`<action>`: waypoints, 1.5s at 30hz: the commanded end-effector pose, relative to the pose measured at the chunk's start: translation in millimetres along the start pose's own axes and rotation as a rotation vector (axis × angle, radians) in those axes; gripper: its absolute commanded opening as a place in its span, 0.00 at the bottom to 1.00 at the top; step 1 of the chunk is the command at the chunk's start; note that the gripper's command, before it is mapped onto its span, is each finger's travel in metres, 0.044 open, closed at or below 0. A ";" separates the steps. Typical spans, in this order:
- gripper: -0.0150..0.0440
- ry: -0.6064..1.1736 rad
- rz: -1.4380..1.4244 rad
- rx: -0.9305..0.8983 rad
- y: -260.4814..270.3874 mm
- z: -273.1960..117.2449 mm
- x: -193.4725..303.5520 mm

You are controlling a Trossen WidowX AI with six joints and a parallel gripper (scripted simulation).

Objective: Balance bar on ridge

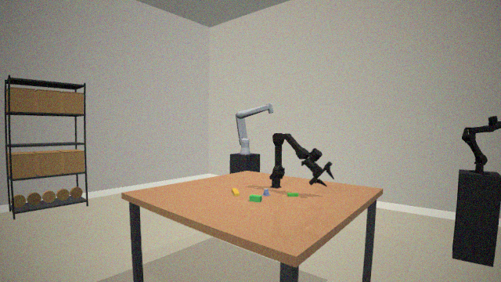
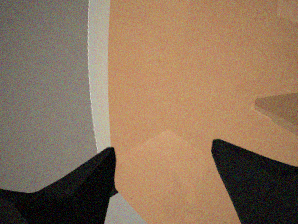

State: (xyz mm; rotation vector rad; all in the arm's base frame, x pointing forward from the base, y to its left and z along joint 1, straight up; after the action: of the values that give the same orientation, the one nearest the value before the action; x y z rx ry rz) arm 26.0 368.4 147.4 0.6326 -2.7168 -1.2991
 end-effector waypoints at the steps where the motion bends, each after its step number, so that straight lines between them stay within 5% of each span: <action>1: 0.79 -0.046 -0.035 0.026 -5.3 -5.9 -19.6; 45: 0.79 -0.256 -0.329 0.533 -144.6 -139.6 -178.7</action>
State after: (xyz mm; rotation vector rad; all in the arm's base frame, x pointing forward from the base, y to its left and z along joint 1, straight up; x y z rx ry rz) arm 258.7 264.6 146.1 1.0221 -3.2947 -0.7741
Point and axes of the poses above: the point midway between the two fingers, 35 mm back from their tips, its own z axis out along the fingers, its own y axis across the jaws, x = y × z, the point moved 4 cm from there along -z, back along the fingers, and after that the axes turned 11 degrees about -z, right-handed, at the moved point
